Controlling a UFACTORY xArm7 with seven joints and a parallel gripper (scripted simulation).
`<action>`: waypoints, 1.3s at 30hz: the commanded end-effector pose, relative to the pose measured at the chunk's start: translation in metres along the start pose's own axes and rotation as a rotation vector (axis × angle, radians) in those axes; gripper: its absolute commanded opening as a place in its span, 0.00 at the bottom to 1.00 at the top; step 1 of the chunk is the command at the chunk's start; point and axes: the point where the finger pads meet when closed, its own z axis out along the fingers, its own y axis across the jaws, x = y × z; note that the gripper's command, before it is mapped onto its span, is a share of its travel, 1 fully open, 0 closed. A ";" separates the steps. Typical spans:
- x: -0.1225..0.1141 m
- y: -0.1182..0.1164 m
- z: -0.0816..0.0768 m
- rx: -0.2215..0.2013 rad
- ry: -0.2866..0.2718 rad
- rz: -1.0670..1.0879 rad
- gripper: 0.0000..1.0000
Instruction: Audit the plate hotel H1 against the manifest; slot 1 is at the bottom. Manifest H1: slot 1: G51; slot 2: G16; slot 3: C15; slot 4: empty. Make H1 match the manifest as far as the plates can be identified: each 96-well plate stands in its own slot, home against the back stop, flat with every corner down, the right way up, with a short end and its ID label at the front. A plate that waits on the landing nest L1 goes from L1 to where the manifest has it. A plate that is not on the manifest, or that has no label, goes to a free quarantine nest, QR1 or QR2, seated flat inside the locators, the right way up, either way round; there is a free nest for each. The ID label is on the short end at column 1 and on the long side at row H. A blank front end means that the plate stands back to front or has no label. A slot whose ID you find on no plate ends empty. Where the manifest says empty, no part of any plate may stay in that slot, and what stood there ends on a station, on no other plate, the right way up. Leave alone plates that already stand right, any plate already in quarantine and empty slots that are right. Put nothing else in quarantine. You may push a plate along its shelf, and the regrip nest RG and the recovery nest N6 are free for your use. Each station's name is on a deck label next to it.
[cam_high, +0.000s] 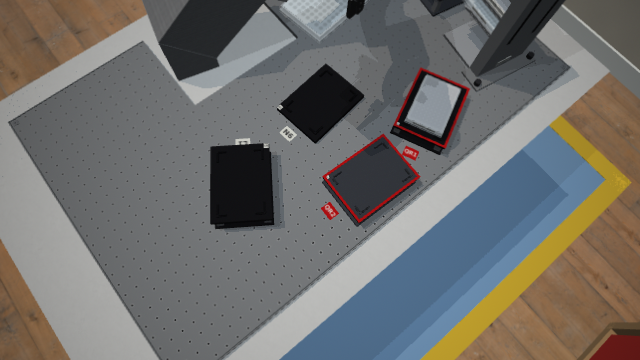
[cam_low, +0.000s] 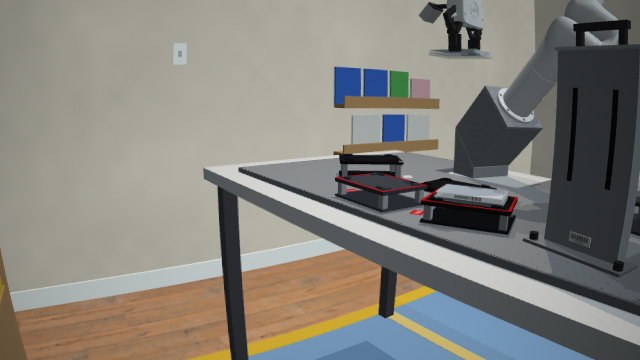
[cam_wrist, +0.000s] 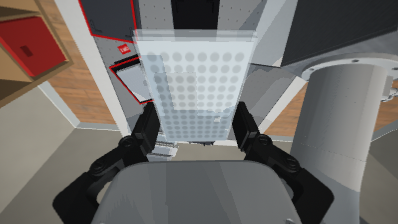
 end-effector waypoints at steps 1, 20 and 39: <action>0.001 -0.001 0.007 0.002 0.002 0.000 0.00; 0.001 -0.001 0.035 0.002 0.002 0.000 0.00; 0.001 -0.001 0.064 0.002 0.002 0.000 0.00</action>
